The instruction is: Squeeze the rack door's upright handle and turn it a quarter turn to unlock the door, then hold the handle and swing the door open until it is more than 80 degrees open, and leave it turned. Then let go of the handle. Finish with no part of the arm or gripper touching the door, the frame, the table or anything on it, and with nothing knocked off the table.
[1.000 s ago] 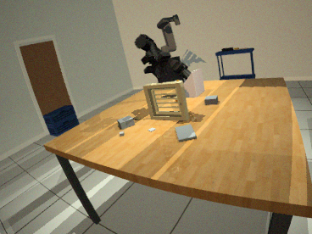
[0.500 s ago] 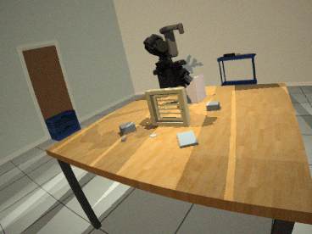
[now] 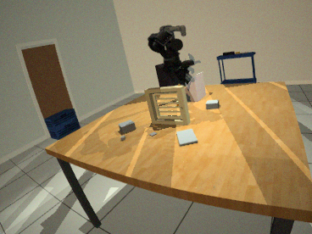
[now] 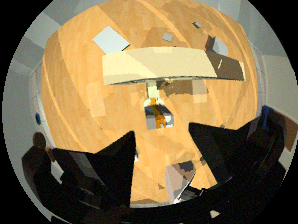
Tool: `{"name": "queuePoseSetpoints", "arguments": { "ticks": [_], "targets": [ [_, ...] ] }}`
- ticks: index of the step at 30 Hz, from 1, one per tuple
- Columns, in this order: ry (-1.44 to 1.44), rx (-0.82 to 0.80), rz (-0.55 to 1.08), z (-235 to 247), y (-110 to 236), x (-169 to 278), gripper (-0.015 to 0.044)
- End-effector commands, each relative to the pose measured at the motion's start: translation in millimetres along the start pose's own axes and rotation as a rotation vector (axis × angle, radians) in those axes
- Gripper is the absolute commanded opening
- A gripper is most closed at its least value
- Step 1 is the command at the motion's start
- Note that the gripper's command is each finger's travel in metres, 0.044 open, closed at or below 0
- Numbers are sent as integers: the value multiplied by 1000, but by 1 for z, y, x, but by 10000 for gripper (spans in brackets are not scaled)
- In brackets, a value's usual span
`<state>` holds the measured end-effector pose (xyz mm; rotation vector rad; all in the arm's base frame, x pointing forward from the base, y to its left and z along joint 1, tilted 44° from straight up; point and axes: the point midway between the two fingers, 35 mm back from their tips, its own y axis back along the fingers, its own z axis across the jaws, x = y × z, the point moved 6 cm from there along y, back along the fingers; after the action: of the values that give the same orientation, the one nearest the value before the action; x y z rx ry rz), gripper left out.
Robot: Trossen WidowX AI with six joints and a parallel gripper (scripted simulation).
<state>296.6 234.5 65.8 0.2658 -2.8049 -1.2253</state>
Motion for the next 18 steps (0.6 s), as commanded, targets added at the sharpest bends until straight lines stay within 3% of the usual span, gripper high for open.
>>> {"name": "queuePoseSetpoints", "arguments": {
  "ticks": [1,18],
  "targets": [
    [-5,4,1,0,-6,-1,285],
    [-6,5,0,0,-34,-2,285]
  ]
}}
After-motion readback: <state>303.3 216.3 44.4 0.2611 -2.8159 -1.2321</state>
